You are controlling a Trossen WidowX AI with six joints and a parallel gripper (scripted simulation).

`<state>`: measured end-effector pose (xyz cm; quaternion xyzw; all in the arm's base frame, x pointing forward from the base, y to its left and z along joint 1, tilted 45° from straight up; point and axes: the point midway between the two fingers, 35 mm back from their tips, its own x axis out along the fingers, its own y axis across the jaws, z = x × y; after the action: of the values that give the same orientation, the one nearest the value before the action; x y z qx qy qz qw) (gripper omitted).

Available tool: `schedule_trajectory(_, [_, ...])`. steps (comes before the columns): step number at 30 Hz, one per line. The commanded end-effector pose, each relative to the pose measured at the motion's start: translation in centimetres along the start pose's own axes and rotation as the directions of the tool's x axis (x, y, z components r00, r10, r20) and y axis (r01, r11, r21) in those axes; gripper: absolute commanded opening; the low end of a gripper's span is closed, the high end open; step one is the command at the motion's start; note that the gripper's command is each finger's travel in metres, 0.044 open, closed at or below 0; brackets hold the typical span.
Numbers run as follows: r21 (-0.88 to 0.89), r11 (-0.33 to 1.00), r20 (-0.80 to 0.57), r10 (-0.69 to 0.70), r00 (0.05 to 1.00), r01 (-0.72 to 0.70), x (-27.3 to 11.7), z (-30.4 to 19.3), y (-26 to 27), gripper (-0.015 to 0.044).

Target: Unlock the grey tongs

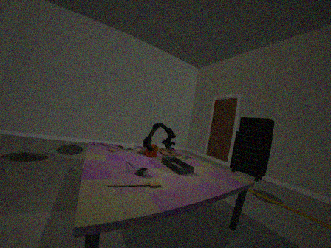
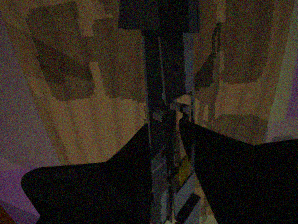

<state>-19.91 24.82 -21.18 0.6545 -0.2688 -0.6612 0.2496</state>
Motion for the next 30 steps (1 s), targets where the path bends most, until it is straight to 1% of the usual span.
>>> schedule_trajectory(1, [0.000, 1.000, 0.000, 0.000, 1.000, 0.000, 0.0, 0.0, 0.0, 0.0218])
schedule_trajectory(9, [0.000, 1.000, 0.000, 0.000, 1.000, 0.000, 0.0, 0.0, 0.0, 0.0427])
schedule_trajectory(10, [0.000, 1.000, 0.000, 0.000, 1.000, 0.000, 0.0, 0.0, 0.0, 0.0440])
schedule_trajectory(14, [0.000, 1.000, 0.000, 0.000, 1.000, 0.000, -0.2, 0.0, 0.1, 0.0440])
schedule_trajectory(17, [0.000, 1.000, 0.000, 0.000, 1.000, 0.000, -1.4, 0.3, 1.6, 0.0440])
schedule_trajectory(24, [0.004, 1.000, 0.001, 0.005, 1.000, -0.005, -6.1, 0.7, 9.4, 0.0440])
schedule_trajectory(28, [0.008, 1.000, 0.001, 0.009, 1.000, -0.009, -7.9, 0.2, 14.1, 0.0440])
schedule_trajectory(30, [0.007, 1.000, 0.001, 0.010, 1.000, -0.010, -8.1, 0.1, 15.0, 0.0440])
